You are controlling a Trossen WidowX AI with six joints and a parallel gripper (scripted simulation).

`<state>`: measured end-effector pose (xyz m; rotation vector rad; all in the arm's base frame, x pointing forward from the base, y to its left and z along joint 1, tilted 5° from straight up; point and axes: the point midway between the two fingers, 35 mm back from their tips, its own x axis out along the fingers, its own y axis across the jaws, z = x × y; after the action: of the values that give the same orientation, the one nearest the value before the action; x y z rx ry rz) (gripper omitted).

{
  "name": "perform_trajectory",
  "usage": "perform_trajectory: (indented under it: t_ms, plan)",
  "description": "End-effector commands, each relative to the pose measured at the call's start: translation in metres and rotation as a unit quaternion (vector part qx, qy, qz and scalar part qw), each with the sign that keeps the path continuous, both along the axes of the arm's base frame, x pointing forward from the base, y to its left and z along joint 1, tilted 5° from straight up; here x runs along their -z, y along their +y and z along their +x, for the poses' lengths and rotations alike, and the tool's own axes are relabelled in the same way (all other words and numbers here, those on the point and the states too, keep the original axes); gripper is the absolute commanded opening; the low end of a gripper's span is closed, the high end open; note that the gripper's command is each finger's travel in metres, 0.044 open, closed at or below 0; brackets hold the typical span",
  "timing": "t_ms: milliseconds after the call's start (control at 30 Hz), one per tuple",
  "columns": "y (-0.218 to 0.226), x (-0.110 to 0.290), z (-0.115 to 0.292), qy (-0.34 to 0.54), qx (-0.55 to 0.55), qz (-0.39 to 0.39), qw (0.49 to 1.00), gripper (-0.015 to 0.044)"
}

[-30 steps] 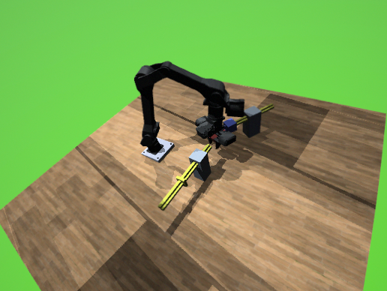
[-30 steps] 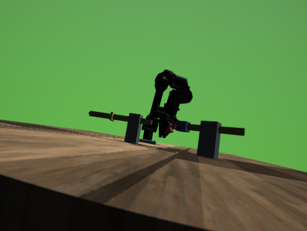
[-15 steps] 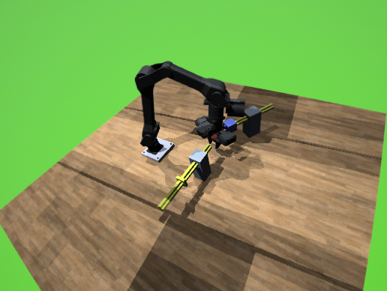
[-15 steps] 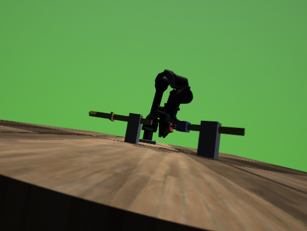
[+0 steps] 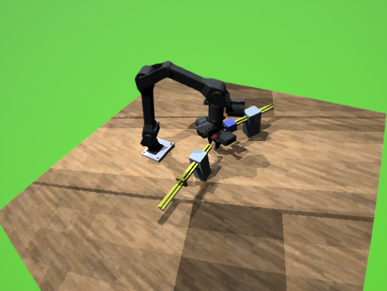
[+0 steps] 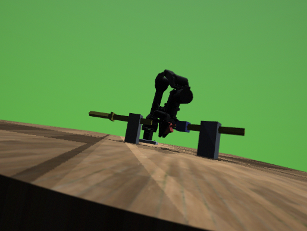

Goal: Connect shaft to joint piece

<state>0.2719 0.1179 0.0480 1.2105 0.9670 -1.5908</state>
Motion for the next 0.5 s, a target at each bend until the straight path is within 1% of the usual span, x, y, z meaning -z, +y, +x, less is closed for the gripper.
perform_trajectory:
  t_ms: [0,167,200,267,467]
  plan:
    - [0.0000,0.0000,0.0000,0.000,0.000,0.000,1.000,0.0000]
    - [0.0000,0.0000,0.0000,0.000,0.000,0.000,1.000,0.0131]
    - [0.0000,0.0000,0.0000,0.000,0.000,0.000,1.000,0.0147]
    - [0.0000,0.0000,0.0000,0.000,0.000,0.000,1.000,0.0147]
    - [0.0000,0.0000,0.0000,0.000,0.000,0.000,1.000,0.0304]
